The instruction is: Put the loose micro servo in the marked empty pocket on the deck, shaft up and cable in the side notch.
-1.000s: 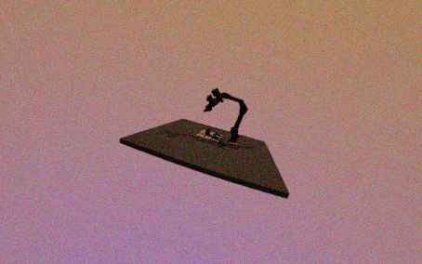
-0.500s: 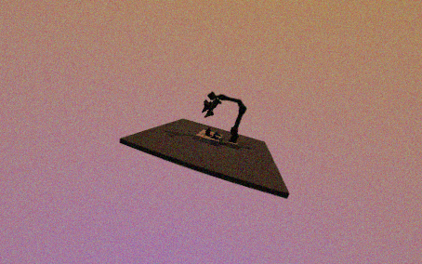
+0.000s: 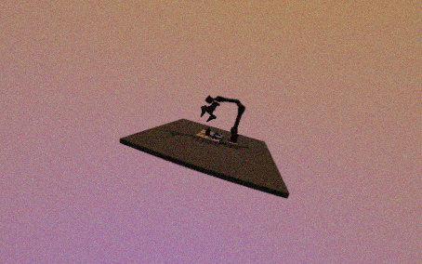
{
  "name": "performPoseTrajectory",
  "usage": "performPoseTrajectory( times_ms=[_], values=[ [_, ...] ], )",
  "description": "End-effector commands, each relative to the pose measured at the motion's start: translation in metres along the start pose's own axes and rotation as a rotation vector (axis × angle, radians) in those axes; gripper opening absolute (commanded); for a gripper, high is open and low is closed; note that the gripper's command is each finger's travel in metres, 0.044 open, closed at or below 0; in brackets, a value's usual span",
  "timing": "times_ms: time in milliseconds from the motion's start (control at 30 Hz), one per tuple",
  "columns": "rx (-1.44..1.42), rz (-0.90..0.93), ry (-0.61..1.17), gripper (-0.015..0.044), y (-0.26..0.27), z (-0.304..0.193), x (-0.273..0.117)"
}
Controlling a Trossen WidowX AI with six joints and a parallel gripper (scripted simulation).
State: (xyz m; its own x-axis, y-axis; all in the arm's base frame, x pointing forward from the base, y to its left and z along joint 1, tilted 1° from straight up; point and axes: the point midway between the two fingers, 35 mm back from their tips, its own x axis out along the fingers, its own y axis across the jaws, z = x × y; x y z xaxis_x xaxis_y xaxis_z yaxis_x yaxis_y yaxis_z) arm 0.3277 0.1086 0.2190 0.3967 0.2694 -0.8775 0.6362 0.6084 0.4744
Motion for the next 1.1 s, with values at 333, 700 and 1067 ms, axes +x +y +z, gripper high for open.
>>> performPoseTrajectory(
  times_ms=[333, 700, 1067],
  values=[
    [0.442, -0.204, -0.054, 0.0440, -0.052, 0.019, 0.019],
    [0.768, -0.347, -0.133, 0.0440, -0.091, 0.030, 0.027],
    [0.983, -0.441, -0.204, 0.0440, -0.115, 0.037, 0.031]
  ],
)
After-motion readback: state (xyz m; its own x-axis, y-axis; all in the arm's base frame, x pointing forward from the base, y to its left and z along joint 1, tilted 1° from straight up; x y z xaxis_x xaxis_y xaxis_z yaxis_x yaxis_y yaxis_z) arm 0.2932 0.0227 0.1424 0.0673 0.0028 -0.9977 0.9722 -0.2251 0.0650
